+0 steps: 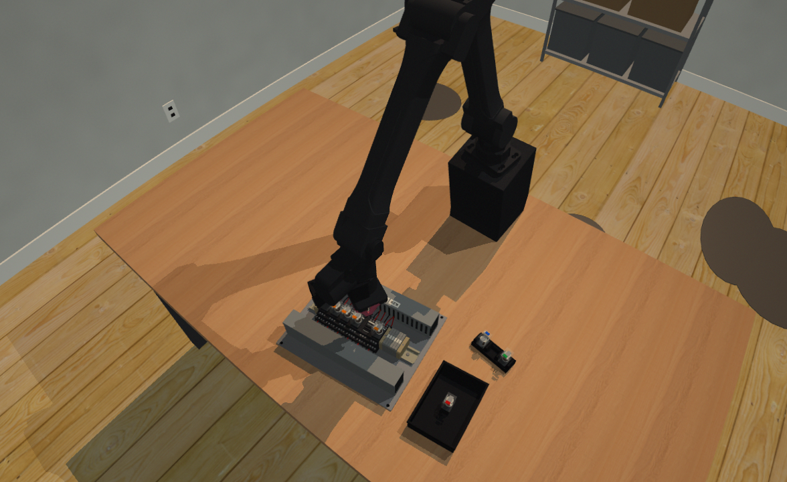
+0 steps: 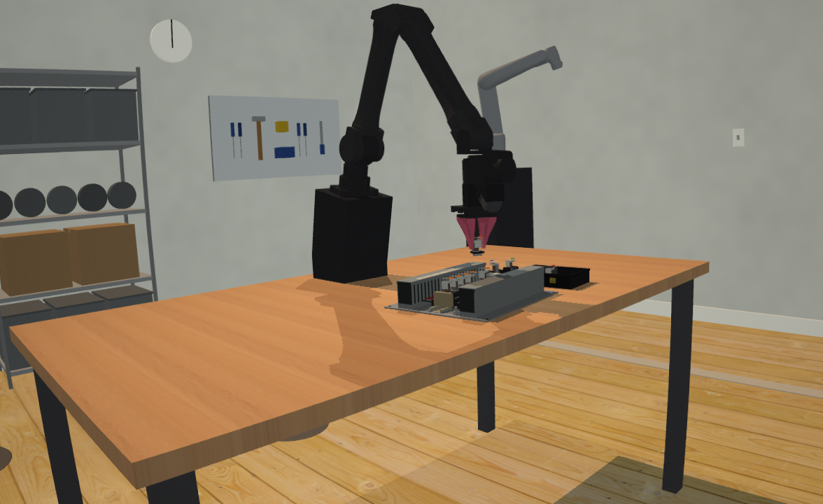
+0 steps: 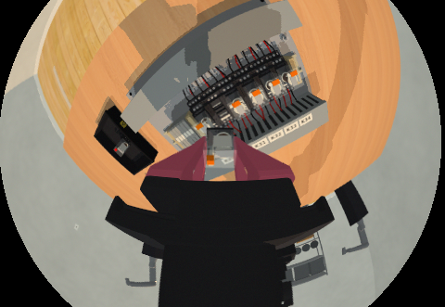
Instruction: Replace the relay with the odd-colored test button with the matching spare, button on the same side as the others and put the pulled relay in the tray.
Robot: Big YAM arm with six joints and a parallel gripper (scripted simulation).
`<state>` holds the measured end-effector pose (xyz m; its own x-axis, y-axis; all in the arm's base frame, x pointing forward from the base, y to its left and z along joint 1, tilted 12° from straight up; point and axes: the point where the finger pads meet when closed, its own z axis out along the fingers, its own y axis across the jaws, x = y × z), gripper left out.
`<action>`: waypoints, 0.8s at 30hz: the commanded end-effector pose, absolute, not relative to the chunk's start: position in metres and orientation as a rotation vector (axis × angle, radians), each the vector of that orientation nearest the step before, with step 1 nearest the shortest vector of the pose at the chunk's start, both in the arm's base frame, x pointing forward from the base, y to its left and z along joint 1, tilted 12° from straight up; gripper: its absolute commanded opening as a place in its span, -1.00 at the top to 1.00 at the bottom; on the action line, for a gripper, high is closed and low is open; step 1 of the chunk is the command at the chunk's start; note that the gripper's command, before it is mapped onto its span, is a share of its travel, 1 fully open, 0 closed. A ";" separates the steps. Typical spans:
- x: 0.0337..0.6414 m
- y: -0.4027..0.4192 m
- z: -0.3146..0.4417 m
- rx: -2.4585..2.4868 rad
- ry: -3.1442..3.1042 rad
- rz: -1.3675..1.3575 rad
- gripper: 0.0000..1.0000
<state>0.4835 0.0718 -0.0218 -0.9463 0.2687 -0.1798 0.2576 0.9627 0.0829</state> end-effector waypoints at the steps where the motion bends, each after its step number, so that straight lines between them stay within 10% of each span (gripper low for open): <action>1: 0.492 0.075 -0.010 0.444 2.892 0.103 1.00; 24: 0.492 0.074 -0.010 1.120 2.724 0.174 1.00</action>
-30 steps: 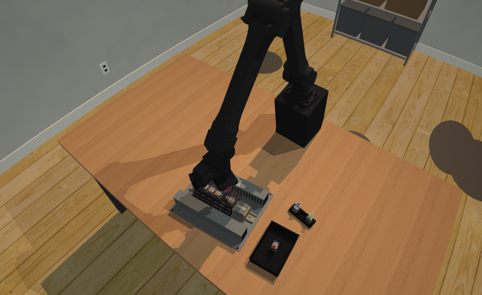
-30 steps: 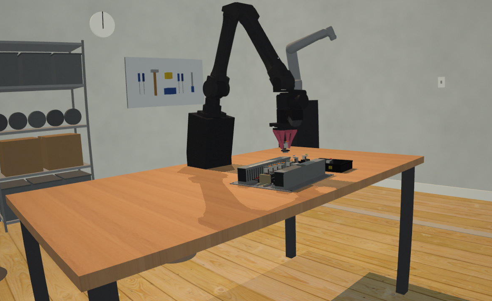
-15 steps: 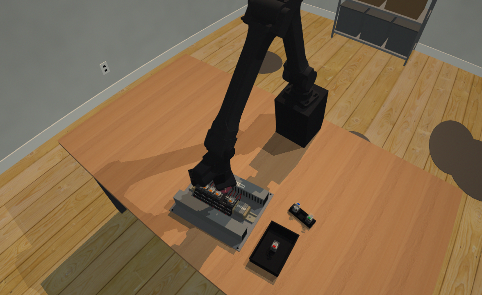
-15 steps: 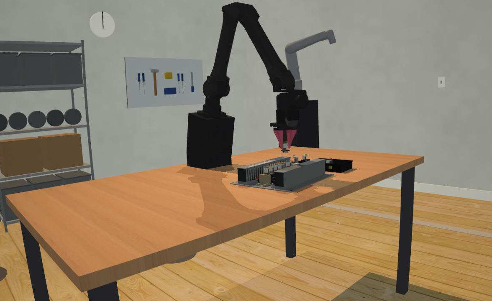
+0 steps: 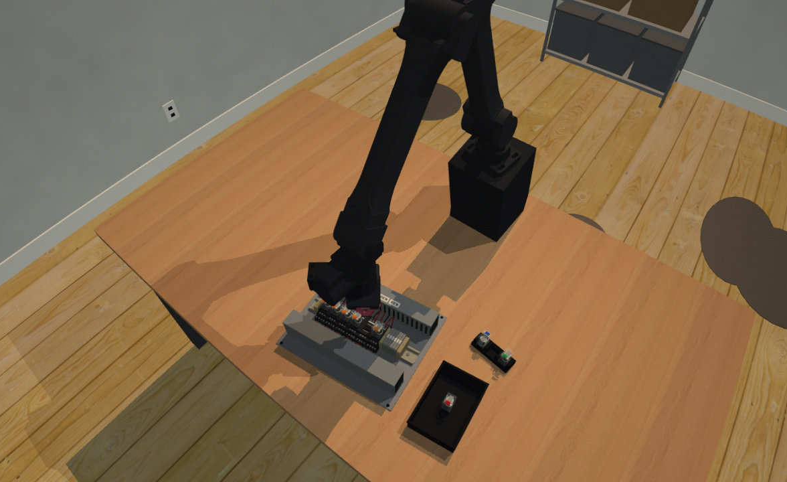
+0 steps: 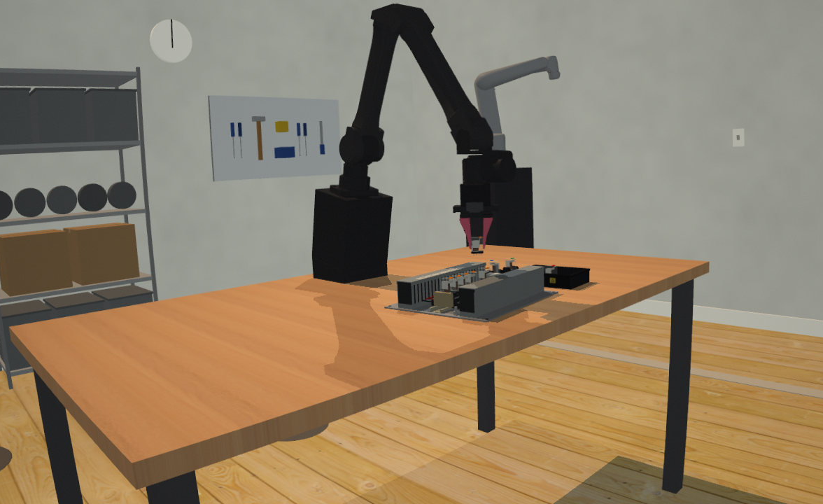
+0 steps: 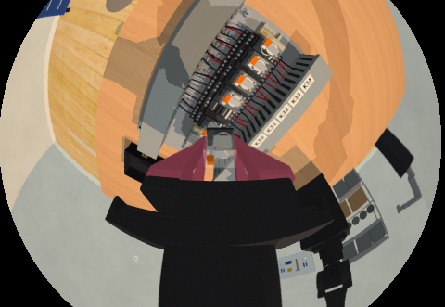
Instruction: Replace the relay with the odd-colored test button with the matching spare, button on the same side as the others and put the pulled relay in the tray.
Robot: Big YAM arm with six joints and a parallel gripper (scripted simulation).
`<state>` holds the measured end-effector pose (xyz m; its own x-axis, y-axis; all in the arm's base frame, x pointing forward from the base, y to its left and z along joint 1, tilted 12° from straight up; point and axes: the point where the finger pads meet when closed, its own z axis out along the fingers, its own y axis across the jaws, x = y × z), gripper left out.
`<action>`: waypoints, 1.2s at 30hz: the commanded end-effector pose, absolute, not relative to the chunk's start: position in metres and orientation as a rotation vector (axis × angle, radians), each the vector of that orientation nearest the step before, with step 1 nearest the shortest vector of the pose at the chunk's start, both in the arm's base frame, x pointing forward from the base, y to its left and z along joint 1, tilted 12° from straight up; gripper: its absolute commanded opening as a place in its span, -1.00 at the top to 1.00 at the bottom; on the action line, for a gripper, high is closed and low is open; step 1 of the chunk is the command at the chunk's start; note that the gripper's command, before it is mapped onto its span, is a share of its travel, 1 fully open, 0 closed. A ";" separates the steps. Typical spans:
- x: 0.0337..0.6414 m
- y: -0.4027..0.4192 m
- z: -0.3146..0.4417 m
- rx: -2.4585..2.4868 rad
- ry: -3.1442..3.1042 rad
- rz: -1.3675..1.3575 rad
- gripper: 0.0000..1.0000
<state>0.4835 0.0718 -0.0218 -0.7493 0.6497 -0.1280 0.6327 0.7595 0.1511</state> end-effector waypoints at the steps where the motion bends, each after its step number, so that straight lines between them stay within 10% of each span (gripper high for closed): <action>1: 0.492 0.074 -0.010 1.123 2.723 0.174 1.00; 36: 0.492 0.074 -0.010 1.757 2.402 0.236 1.00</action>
